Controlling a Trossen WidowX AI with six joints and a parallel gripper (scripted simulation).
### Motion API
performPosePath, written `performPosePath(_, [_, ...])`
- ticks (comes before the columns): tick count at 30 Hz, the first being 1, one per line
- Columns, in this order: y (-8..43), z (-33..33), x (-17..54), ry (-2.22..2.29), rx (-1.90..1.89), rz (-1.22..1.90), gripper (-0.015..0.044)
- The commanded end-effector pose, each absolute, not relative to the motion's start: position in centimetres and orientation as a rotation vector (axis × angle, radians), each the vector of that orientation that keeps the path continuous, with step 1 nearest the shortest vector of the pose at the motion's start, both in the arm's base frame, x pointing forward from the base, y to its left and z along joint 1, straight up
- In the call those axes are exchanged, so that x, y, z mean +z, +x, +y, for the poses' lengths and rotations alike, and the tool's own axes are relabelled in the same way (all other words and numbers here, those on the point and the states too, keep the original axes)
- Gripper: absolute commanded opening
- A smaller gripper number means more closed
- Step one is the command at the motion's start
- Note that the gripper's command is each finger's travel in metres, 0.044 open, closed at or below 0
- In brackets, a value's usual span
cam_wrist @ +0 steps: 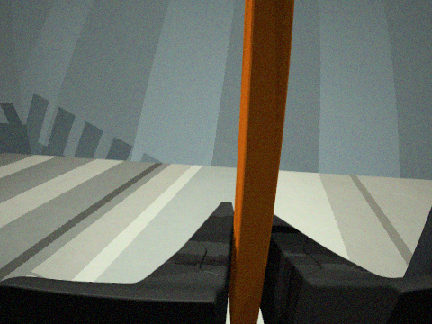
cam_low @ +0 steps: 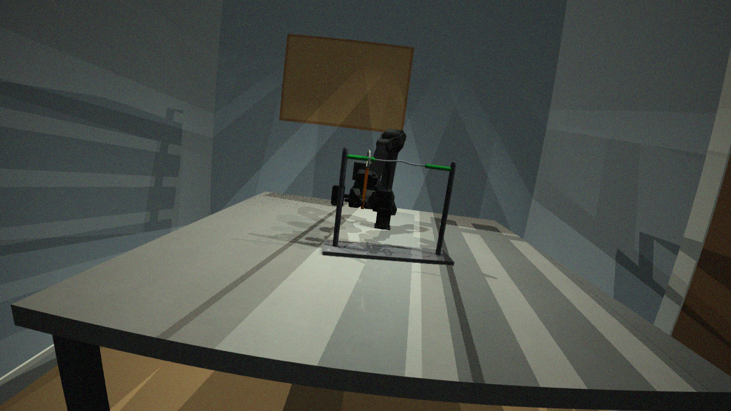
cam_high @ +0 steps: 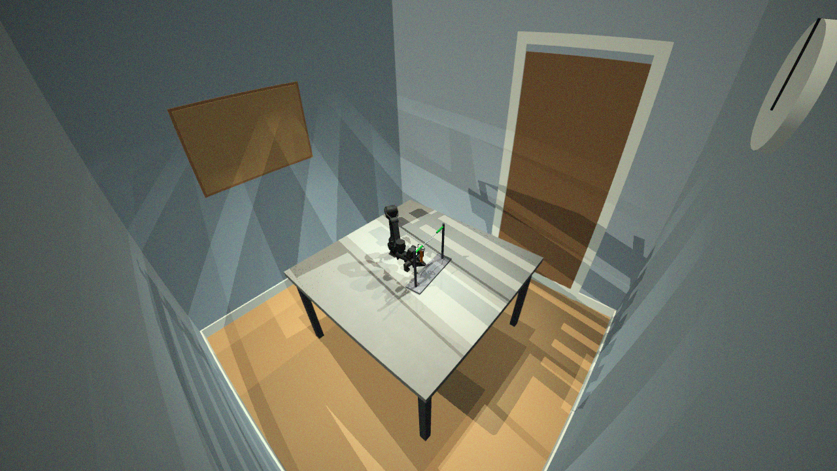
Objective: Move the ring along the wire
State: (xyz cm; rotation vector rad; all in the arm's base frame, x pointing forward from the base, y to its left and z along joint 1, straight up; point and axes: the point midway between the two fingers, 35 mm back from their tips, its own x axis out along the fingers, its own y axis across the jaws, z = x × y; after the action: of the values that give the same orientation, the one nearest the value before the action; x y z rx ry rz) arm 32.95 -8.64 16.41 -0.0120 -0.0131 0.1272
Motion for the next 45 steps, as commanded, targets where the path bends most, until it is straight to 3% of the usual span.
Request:
performPosePath(1, [32.9, -8.3, 16.5, -0.012, 0.125, -0.015, -0.0150])
performPosePath(45, [32.4, -3.4, 16.5, 0.038, 0.034, -0.012, -0.0150])
